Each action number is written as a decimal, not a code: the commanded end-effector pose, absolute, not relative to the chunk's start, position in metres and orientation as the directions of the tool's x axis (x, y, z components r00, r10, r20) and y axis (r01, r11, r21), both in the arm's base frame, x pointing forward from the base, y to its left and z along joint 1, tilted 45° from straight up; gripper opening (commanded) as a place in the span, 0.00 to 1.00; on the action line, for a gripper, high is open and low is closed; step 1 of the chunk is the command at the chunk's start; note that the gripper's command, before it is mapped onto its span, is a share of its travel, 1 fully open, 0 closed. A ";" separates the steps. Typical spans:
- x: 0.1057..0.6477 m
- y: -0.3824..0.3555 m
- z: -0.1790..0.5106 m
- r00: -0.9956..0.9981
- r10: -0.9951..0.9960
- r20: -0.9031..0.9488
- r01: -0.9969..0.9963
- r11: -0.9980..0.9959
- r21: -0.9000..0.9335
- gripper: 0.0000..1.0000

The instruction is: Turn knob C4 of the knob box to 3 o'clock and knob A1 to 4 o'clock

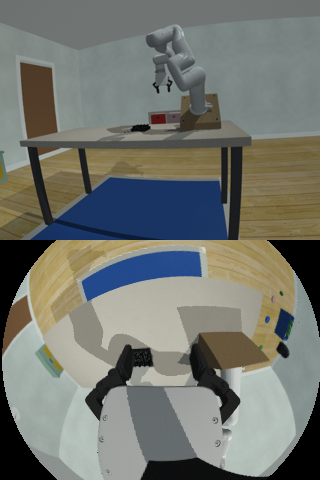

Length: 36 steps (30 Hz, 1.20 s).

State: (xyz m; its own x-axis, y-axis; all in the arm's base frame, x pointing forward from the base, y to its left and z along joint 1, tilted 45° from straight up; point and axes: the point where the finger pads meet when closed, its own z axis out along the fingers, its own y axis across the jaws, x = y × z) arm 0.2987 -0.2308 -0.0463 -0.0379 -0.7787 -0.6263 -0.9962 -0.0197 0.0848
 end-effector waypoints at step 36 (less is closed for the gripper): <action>0.394 -0.024 -0.026 0.882 -0.317 -0.348 -0.469 -0.656 -0.591 1.00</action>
